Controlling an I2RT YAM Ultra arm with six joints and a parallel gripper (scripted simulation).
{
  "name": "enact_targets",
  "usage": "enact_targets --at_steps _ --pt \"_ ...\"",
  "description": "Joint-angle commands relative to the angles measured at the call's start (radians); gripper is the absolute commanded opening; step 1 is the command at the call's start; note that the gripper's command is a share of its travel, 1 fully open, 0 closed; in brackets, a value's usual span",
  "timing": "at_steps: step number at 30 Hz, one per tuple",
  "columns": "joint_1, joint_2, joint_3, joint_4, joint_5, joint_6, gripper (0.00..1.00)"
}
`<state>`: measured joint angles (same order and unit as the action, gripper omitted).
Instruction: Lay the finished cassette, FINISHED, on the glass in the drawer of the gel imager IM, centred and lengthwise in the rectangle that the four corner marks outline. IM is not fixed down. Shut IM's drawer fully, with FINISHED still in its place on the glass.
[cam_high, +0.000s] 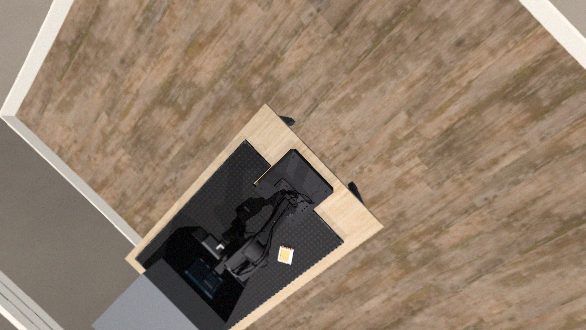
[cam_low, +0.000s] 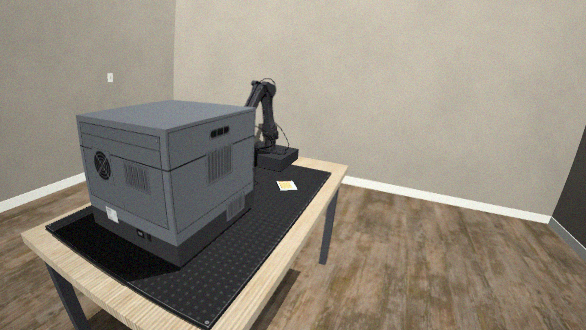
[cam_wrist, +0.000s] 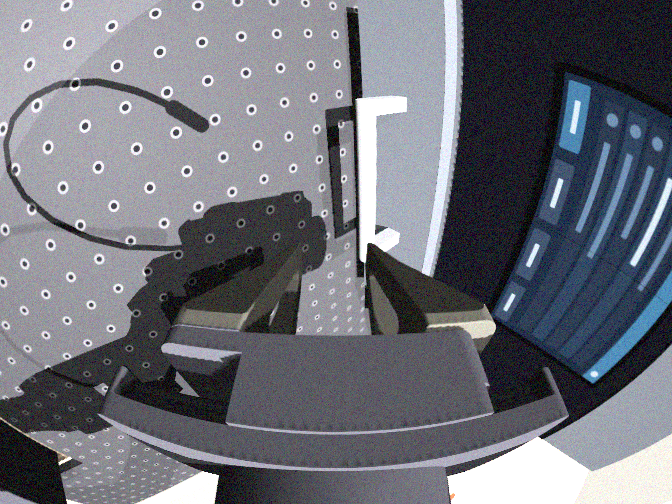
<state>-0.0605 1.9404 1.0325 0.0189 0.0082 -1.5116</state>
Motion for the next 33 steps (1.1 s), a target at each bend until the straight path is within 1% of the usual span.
enact_targets --at_steps 1,3,9,10,12,13,14,19,21,33 --pt "-0.014 -0.005 -0.015 0.08 -0.053 -0.073 0.35" --pt "-0.013 -0.004 -0.003 0.089 -0.06 -0.077 0.35" --pt "-0.013 -0.001 -0.002 0.093 -0.064 -0.078 0.35" --pt "-0.009 -0.008 0.002 0.081 -0.055 -0.07 0.35" --pt "-0.008 -0.008 0.002 0.081 -0.055 -0.07 0.35" --pt "-0.012 0.014 0.02 0.094 -0.064 -0.078 0.35" --pt "-0.011 0.019 0.027 0.099 -0.064 -0.078 0.35" --pt "-0.009 0.034 0.036 0.095 -0.063 -0.074 0.35" --pt "-0.008 0.043 0.041 0.11 -0.063 -0.073 0.35" --pt "0.001 0.106 0.079 0.13 -0.062 -0.068 0.35"
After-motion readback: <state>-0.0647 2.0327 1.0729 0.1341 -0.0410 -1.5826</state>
